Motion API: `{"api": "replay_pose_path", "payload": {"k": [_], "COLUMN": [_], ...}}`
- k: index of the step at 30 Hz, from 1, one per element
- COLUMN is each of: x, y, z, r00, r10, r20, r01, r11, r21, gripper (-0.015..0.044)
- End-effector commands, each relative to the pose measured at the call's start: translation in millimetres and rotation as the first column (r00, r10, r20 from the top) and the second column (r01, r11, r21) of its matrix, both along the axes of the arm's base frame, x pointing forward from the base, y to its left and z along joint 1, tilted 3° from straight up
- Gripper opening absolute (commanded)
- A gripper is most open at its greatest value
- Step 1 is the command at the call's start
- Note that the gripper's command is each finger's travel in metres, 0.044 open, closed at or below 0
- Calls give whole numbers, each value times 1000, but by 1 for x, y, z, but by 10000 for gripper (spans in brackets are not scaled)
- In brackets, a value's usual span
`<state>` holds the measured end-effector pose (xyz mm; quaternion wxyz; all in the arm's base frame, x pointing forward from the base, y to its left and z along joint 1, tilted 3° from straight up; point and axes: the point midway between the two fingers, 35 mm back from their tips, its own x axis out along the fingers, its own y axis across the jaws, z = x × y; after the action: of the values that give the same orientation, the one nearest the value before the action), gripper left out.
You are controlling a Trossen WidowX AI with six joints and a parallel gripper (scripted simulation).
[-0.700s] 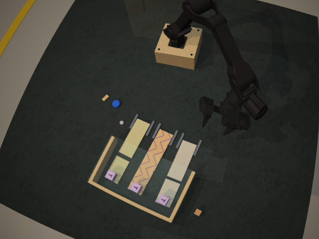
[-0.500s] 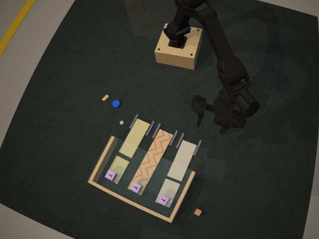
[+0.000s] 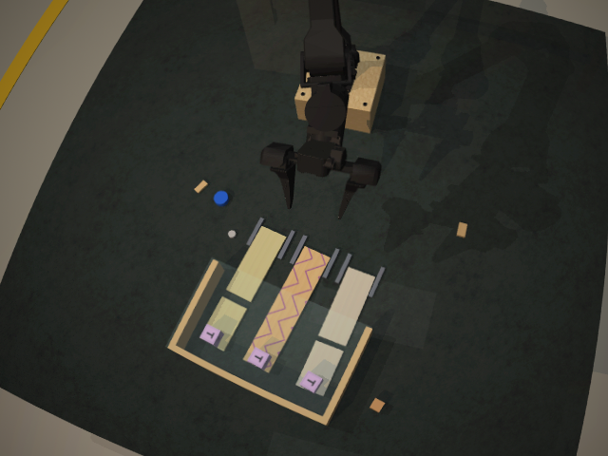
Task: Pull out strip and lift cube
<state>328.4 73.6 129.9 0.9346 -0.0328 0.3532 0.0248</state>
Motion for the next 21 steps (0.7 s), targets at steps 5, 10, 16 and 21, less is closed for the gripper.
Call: {"api": "replay_pose_path", "payload": {"k": [5,10,16,21], "x": [-17,-16,11,32], "y": [-32,-32,-25,-19], "z": [13,12,-6,-30], "r00": [990,991,993,938], "r10": [40,38,-8,-60], "r20": [136,128,-116,-342], "r01": [-39,-38,11,76], "r11": [999,999,999,996], "r21": [-6,-5,30,35], "gripper": [400,374,216,85]}}
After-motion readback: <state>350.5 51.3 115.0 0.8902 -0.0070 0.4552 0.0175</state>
